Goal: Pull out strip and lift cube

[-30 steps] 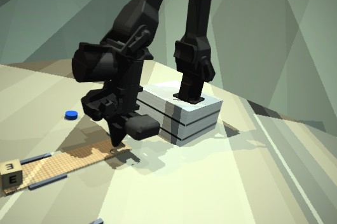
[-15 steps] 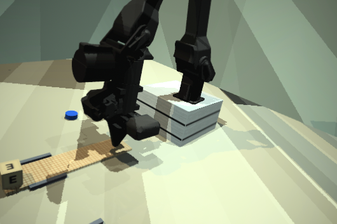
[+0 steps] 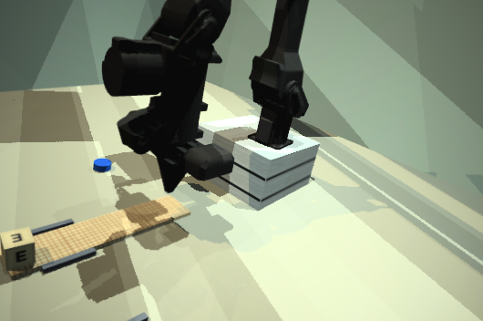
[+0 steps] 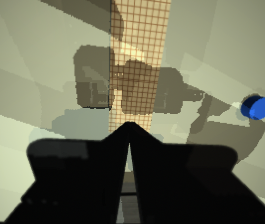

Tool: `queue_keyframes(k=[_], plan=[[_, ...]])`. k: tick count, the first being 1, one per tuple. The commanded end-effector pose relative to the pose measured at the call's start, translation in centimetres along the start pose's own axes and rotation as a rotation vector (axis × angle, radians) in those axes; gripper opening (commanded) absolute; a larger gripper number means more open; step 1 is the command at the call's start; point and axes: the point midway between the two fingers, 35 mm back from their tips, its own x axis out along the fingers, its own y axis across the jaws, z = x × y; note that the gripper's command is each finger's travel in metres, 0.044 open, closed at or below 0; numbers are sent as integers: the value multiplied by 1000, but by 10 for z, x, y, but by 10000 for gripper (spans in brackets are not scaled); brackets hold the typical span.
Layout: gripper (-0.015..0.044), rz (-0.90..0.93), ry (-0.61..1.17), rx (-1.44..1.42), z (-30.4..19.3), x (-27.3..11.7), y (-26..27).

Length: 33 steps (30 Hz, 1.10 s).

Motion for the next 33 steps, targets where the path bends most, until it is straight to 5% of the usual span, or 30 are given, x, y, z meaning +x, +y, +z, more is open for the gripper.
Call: queue_keyframes(k=[1, 18, 33], plan=[[0, -2, 3, 1, 1, -10, 0], [440, -2, -2, 136, 58, -12, 1], [440, -1, -6, 136, 104, -17, 2]])
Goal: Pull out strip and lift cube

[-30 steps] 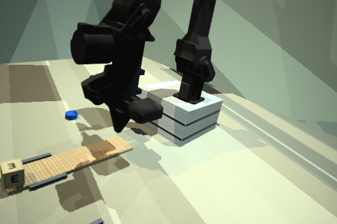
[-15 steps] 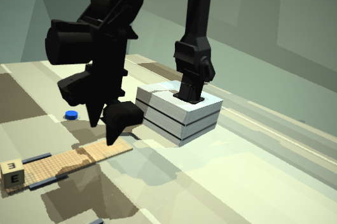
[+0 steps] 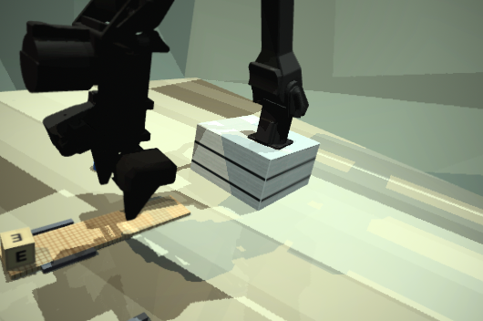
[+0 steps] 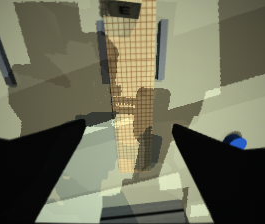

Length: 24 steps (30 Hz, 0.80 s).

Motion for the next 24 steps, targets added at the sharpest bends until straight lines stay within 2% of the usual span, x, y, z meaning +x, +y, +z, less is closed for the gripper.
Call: queue_keyframes(k=[1, 24], plan=[[440, -1, -5, 4, 16, -3, 2], [440, 0, -12, 4, 85, -13, 10]])
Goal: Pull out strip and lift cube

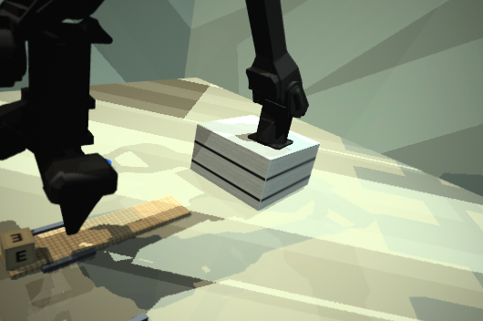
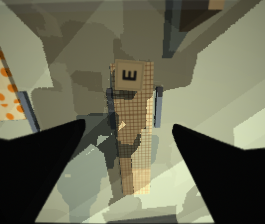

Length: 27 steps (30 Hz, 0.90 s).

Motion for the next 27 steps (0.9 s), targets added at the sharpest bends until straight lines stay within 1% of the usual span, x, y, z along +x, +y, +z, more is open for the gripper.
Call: queue_keyframes(k=[1, 13, 20, 27], plan=[[440, 0, -6, 4, 16, -4, 1], [440, 0, -9, 4, 47, -10, 4], [256, 0, -9, 4, 48, -2, 4], [250, 0, -9, 4, 48, 10, 4]])
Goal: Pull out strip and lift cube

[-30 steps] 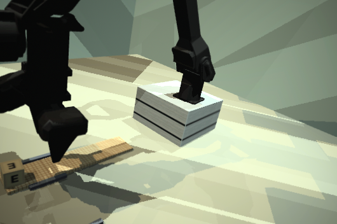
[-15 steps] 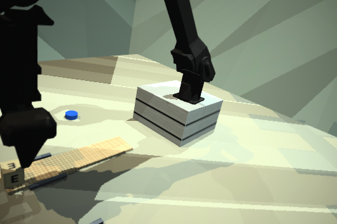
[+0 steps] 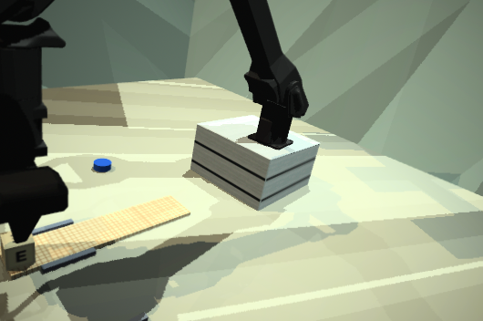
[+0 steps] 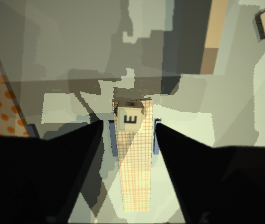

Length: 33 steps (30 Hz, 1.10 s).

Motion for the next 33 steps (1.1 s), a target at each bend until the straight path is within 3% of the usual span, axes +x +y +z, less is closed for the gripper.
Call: queue_keyframes(k=[1, 25, 29, 33], plan=[[250, -1, 0, 3, 0, 8, 0], [250, -1, 1, 3, -1, 41, -1], [145, 0, 1, 3, -1, 39, 0], [118, 0, 1, 3, -1, 39, 0]])
